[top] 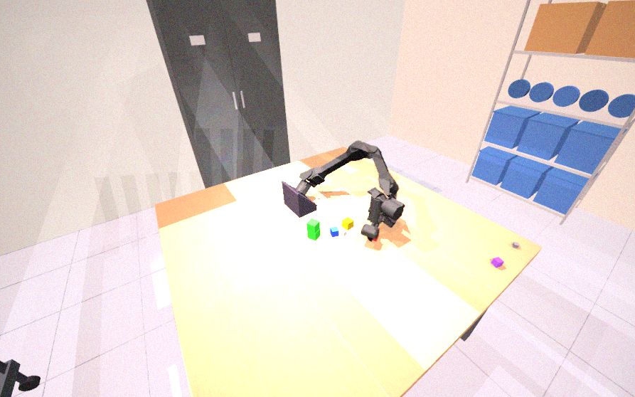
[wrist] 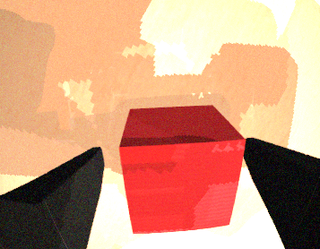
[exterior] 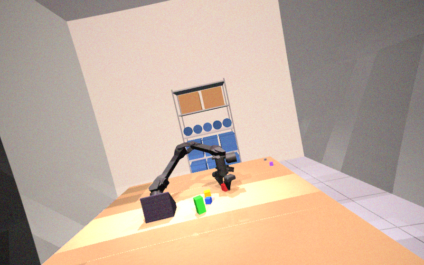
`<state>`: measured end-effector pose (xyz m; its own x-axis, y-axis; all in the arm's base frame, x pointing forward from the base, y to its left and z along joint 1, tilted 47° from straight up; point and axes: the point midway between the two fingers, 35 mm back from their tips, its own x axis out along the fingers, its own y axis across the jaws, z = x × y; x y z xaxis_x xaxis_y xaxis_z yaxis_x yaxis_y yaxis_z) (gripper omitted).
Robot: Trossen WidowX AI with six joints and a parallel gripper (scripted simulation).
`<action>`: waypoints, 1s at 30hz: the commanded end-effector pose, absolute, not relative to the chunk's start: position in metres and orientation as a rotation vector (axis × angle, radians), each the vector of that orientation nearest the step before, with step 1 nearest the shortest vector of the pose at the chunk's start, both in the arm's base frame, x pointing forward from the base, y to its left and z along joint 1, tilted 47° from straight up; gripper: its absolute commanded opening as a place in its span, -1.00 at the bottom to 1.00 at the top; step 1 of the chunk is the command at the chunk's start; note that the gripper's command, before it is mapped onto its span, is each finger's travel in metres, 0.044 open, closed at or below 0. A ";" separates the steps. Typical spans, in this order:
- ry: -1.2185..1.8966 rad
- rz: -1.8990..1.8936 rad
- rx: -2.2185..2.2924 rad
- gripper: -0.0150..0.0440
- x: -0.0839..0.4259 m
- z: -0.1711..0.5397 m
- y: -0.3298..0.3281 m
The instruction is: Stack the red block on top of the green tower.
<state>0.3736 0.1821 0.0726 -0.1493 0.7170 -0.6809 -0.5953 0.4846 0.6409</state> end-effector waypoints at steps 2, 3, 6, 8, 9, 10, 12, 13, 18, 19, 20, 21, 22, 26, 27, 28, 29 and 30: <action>1.286 1.146 0.129 0.29 0.373 0.073 0.182; 1.286 1.146 0.129 0.20 0.373 0.073 0.182; 1.286 1.146 0.129 0.06 0.373 0.073 0.182; 1.286 1.146 0.129 0.02 0.373 0.073 0.182; 1.286 1.146 0.129 0.00 0.373 0.073 0.182; 1.286 1.146 0.129 -0.03 0.373 0.073 0.182; 1.286 1.146 0.129 -0.14 0.373 0.074 0.182; 1.286 1.146 0.129 -0.23 0.374 0.075 0.180; 1.286 1.145 0.128 -0.49 0.377 0.088 0.166; 1.286 1.145 0.128 -0.49 0.378 0.091 0.162; 1.286 1.145 0.128 -0.49 0.379 0.095 0.158; 1.287 1.145 0.127 -0.49 0.379 0.098 0.155; 1.287 1.145 0.127 -0.49 0.380 0.102 0.151; 1.287 1.144 0.127 -0.49 0.383 0.114 0.138; 1.287 1.144 0.127 -0.49 0.384 0.117 0.134; 1.287 1.144 0.127 -0.49 0.384 0.120 0.131; 1.288 1.144 0.126 -0.49 0.385 0.123 0.128; 1.288 1.144 0.126 -0.49 0.386 0.126 0.125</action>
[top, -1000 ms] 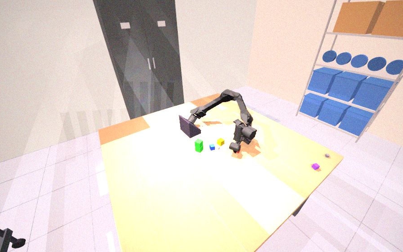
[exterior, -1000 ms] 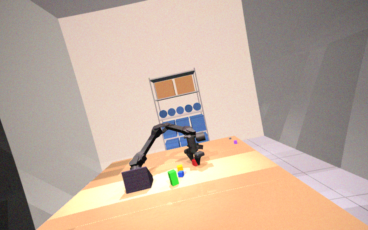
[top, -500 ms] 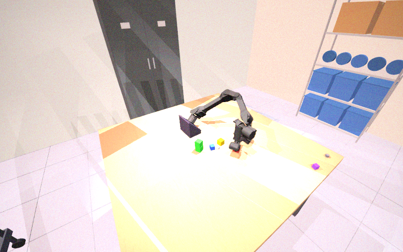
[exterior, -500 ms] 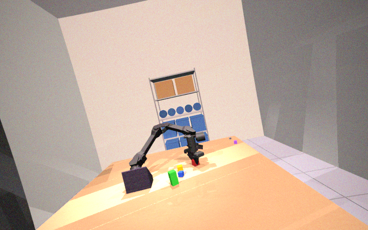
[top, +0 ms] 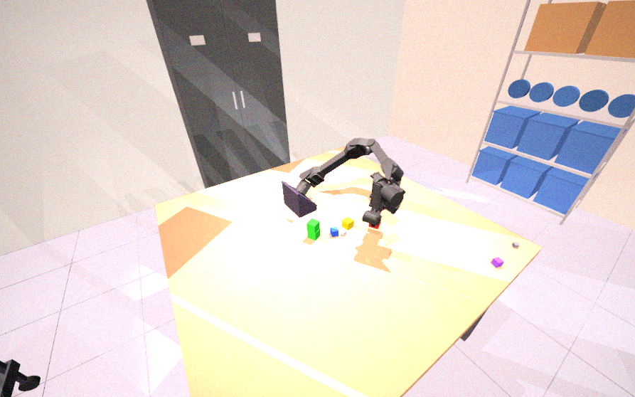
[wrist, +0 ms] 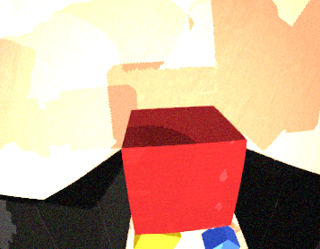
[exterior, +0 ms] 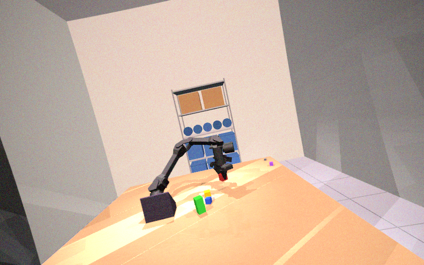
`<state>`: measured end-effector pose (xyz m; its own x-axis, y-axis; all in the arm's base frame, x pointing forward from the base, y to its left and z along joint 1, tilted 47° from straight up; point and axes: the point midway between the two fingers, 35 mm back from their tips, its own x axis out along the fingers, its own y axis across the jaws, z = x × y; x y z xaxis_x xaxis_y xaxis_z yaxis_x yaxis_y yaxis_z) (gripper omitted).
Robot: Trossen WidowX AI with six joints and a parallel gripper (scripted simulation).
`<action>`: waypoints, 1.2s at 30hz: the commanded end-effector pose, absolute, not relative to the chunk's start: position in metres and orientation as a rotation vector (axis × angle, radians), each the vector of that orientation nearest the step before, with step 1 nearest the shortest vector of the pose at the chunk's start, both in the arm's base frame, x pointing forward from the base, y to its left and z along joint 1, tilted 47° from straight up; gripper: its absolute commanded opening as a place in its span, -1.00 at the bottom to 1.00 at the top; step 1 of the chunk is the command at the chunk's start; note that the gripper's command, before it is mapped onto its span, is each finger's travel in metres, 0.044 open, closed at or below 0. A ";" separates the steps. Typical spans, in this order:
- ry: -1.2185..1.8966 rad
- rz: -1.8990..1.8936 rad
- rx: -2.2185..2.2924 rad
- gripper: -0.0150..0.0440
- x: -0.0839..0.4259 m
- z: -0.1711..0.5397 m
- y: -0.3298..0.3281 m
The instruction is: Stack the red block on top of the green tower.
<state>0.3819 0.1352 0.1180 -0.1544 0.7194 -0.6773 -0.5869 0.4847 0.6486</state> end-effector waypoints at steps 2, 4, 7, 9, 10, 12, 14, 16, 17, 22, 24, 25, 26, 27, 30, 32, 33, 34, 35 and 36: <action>1.288 1.144 0.126 -0.49 0.387 0.131 0.119; 1.288 1.143 0.126 -0.49 0.388 0.137 0.113; 1.286 1.139 0.127 -0.49 0.390 0.145 0.104; 1.283 1.136 0.127 -0.49 0.391 0.150 0.099; 1.283 1.135 0.127 -0.49 0.391 0.151 0.098; 1.282 1.135 0.127 -0.49 0.391 0.152 0.097; 1.284 1.134 0.135 -0.49 0.390 0.150 0.100; 1.289 1.128 0.143 -0.49 0.390 0.152 0.098; 1.290 1.128 0.144 -0.49 0.390 0.152 0.098; 1.294 1.118 0.142 -0.49 0.389 0.141 0.084; 1.297 1.109 0.140 -0.49 0.387 0.132 0.072; 1.299 1.105 0.139 -0.49 0.386 0.126 0.066; 1.301 1.102 0.138 -0.49 0.385 0.121 0.060; 1.303 1.098 0.138 -0.49 0.383 0.116 0.054; 1.305 1.094 0.131 -0.49 0.377 0.101 0.035; 1.307 1.092 0.126 -0.49 0.373 0.091 0.024; 1.307 1.092 0.125 -0.49 0.370 0.087 0.018; 1.308 1.092 0.123 -0.49 0.367 0.082 0.012; 1.308 1.092 0.121 -0.49 0.364 0.077 0.007; 1.309 1.092 0.120 -0.49 0.361 0.073 0.001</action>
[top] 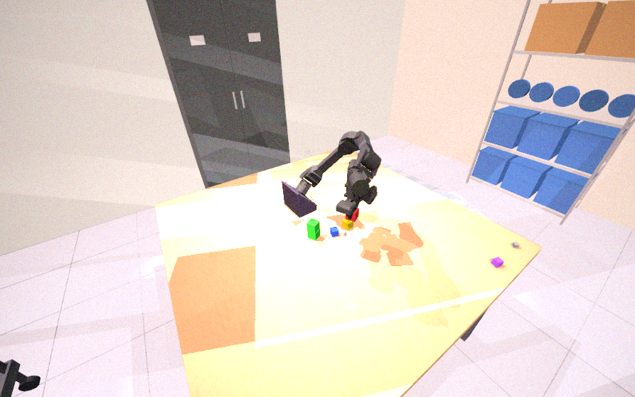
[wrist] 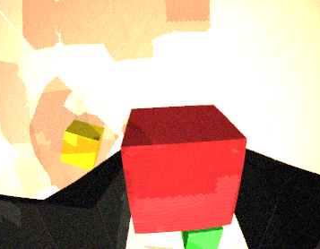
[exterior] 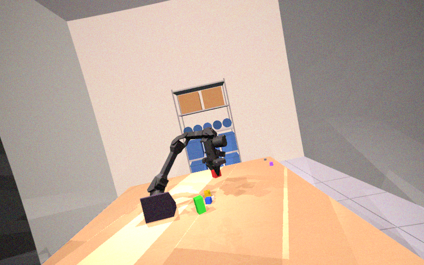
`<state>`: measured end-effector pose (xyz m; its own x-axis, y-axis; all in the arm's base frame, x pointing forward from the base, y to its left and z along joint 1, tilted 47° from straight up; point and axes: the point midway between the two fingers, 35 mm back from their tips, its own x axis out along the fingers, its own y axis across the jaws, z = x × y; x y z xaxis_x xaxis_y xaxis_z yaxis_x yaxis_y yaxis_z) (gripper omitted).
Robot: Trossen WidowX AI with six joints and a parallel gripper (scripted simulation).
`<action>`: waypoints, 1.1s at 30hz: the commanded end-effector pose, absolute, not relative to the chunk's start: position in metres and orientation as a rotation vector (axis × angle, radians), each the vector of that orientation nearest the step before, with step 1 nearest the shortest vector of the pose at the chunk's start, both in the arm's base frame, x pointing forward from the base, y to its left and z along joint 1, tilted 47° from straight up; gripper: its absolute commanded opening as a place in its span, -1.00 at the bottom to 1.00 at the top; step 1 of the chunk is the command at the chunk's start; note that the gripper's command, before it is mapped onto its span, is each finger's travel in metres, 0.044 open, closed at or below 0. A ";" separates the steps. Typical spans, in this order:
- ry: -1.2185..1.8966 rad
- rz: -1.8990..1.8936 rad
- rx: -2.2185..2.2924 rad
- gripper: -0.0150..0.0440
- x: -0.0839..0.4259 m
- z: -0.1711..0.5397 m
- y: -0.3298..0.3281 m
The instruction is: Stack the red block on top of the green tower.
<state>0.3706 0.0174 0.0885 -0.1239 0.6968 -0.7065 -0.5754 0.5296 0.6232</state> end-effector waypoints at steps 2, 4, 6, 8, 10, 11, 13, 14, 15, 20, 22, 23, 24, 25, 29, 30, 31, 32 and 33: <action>1.310 1.093 0.117 -0.49 0.354 0.064 -0.009; 1.310 1.095 0.116 -0.49 0.347 0.055 -0.018; 1.311 1.098 0.114 -0.49 0.339 0.047 -0.027; 1.310 1.101 0.114 -0.49 0.330 0.040 -0.036; 1.310 1.106 0.114 -0.49 0.321 0.032 -0.044; 1.309 1.108 0.114 -0.49 0.317 0.028 -0.047; 1.308 1.113 0.114 -0.49 0.308 0.022 -0.054; 1.307 1.116 0.115 -0.49 0.303 0.019 -0.057; 1.306 1.118 0.115 -0.49 0.299 0.016 -0.059; 1.300 1.134 0.119 -0.49 0.275 0.003 -0.071; 1.299 1.136 0.120 -0.49 0.272 0.002 -0.072; 1.299 1.136 0.120 -0.49 0.271 0.002 -0.072; 1.299 1.136 0.120 -0.49 0.271 0.002 -0.072; 1.299 1.136 0.120 -0.49 0.271 0.001 -0.071; 1.299 1.136 0.120 -0.49 0.269 -0.005 -0.066; 1.299 1.136 0.120 -0.49 0.269 -0.005 -0.065; 1.299 1.136 0.120 -0.49 0.269 -0.006 -0.064; 1.299 1.136 0.120 -0.49 0.269 -0.007 -0.063; 1.298 1.136 0.120 -0.49 0.269 -0.009 -0.061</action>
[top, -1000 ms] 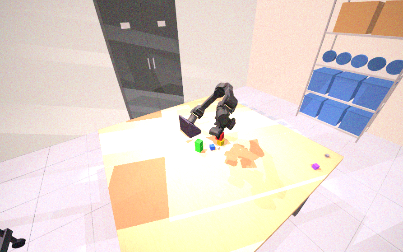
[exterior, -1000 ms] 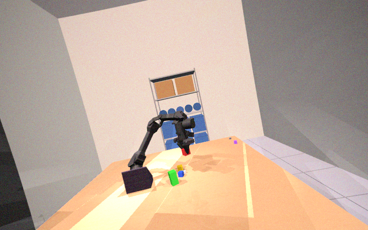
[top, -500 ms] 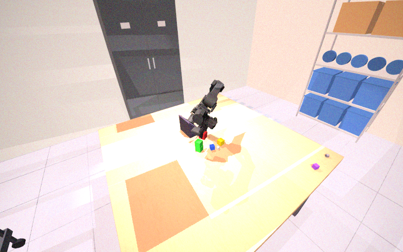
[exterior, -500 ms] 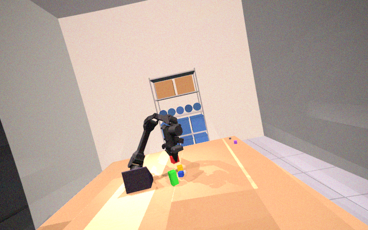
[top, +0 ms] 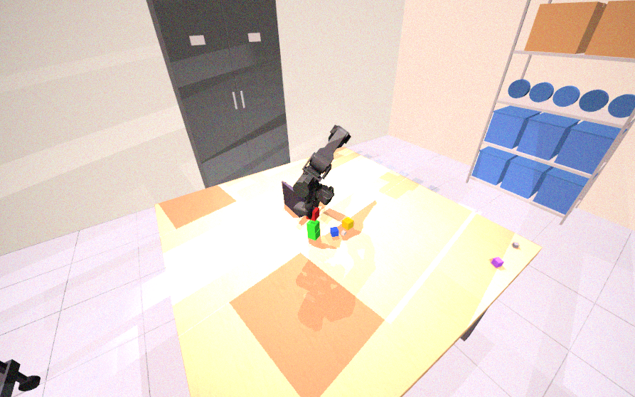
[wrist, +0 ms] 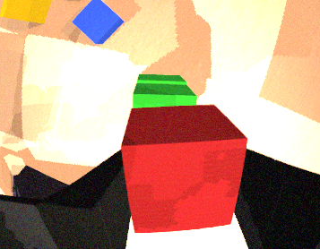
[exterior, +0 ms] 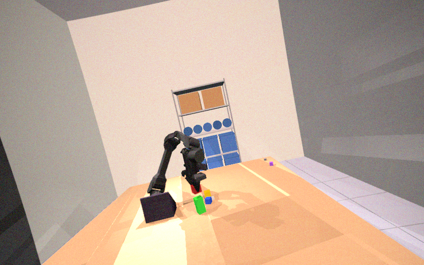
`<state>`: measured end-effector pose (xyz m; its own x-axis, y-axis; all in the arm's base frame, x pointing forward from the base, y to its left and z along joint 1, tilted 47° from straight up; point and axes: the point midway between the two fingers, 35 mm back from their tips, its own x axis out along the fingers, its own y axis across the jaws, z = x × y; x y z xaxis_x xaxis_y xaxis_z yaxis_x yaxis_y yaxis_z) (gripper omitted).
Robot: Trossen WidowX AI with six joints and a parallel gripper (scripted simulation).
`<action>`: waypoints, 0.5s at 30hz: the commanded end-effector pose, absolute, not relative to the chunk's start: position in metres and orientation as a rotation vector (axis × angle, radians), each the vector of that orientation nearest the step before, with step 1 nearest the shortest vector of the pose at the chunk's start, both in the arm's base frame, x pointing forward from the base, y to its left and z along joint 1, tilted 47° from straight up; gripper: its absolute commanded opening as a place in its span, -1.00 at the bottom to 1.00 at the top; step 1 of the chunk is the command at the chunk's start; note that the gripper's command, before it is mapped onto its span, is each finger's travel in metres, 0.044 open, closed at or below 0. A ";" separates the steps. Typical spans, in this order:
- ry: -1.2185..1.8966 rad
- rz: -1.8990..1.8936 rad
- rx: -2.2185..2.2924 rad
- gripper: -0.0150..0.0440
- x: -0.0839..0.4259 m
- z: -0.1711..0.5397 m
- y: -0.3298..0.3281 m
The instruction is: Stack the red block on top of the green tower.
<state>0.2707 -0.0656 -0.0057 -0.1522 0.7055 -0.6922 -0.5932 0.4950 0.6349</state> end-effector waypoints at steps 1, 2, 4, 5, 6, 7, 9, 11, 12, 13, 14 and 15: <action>1.298 1.136 0.120 -0.49 0.268 -0.012 -0.058; 1.298 1.136 0.120 -0.49 0.268 -0.014 -0.055; 1.298 1.136 0.120 -0.49 0.266 -0.019 -0.050; 1.298 1.137 0.121 -0.49 0.266 -0.022 -0.047; 1.298 1.137 0.121 -0.49 0.265 -0.024 -0.045; 1.298 1.137 0.121 -0.49 0.265 -0.025 -0.044; 1.298 1.137 0.121 -0.49 0.265 -0.025 -0.044; 1.298 1.137 0.121 -0.49 0.265 -0.025 -0.044; 1.298 1.137 0.121 -0.49 0.265 -0.025 -0.044; 1.298 1.137 0.121 -0.49 0.265 -0.025 -0.044; 1.298 1.137 0.121 -0.49 0.265 -0.025 -0.044; 1.298 1.137 0.121 -0.49 0.265 -0.025 -0.044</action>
<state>0.2658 -0.0453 -0.0242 -0.1523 0.7060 -0.6916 -0.5947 0.4935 0.6347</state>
